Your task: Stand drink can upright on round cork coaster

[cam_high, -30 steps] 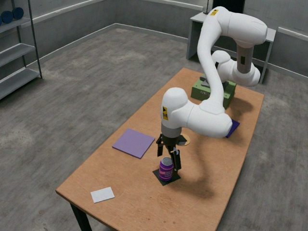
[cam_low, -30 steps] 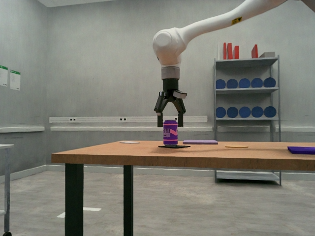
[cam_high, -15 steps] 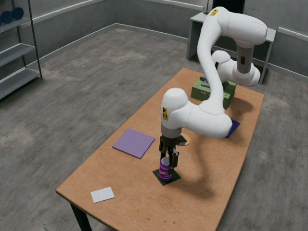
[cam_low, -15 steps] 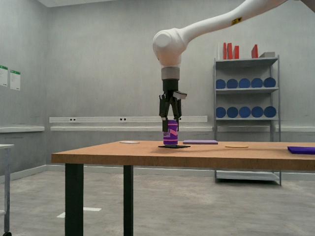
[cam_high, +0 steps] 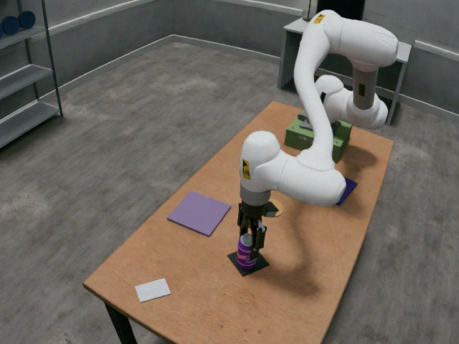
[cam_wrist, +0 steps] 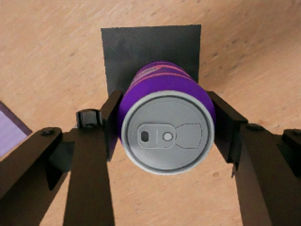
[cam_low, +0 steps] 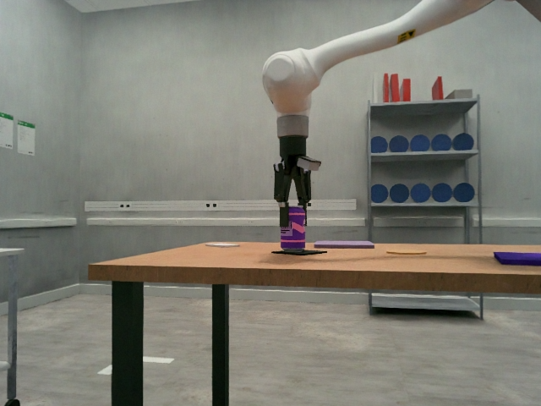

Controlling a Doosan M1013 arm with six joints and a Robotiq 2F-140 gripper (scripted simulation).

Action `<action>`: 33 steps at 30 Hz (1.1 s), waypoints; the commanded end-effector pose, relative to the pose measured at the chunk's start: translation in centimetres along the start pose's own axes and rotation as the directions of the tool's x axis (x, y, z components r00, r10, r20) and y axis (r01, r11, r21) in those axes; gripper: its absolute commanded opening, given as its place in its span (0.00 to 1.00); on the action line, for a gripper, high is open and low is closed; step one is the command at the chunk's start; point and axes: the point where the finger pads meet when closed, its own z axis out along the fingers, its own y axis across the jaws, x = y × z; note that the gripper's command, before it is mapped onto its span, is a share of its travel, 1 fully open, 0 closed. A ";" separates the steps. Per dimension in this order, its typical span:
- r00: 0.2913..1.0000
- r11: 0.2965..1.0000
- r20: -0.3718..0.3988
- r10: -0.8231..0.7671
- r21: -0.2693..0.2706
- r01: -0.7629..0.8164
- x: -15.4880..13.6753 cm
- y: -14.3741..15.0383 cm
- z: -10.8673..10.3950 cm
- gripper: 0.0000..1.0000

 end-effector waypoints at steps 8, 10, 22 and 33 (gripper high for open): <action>1.000 1.000 0.001 0.000 -0.001 0.000 0.0 0.0 -0.1 0.10; 1.000 1.000 0.001 0.000 -0.001 0.000 0.0 0.0 -0.1 0.10; 1.000 1.000 0.001 0.000 -0.001 0.000 0.0 0.0 -2.9 0.10; 1.000 1.000 0.001 0.000 -0.001 0.000 0.0 0.0 -8.7 0.10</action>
